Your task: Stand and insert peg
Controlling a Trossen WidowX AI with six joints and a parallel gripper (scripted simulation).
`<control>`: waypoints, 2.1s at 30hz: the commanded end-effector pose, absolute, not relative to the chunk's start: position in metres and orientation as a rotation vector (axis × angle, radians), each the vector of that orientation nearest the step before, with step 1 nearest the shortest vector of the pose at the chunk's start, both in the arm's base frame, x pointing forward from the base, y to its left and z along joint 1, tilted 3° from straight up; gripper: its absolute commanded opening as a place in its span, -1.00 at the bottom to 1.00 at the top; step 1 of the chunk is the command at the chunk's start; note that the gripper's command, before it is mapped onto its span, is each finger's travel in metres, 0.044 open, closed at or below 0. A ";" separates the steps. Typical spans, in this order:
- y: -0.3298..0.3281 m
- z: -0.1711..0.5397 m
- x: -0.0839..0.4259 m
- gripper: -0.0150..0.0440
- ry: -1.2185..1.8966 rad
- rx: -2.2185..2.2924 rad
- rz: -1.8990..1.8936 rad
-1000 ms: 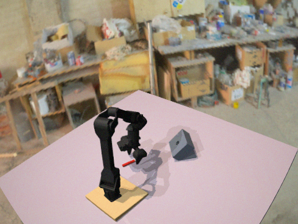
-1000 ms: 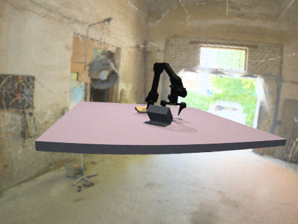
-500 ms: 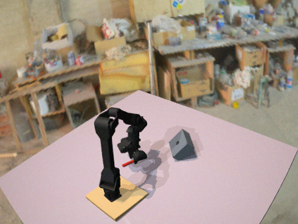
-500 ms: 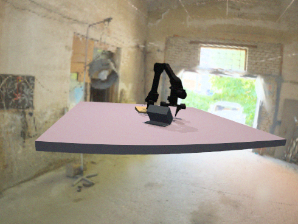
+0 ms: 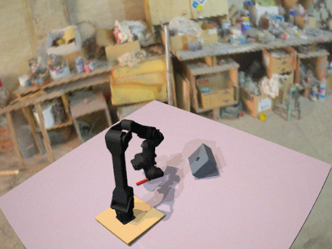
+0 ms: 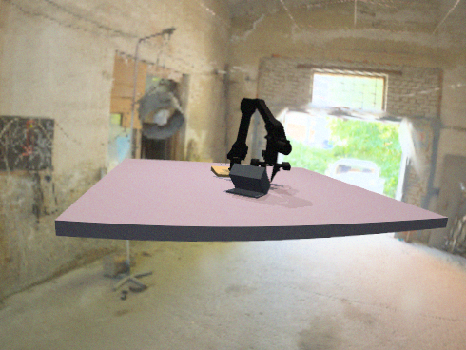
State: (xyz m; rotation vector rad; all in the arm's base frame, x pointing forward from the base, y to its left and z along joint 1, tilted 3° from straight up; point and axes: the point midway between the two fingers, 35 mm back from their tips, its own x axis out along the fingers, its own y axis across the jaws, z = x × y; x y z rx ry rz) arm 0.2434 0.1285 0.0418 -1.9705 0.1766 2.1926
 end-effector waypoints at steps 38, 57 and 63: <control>0.131 0.058 0.231 -0.33 0.212 -2.245 1.931; 0.133 0.066 0.221 -0.33 0.234 -2.403 1.748; 0.134 0.068 0.218 -0.33 0.240 -2.450 1.687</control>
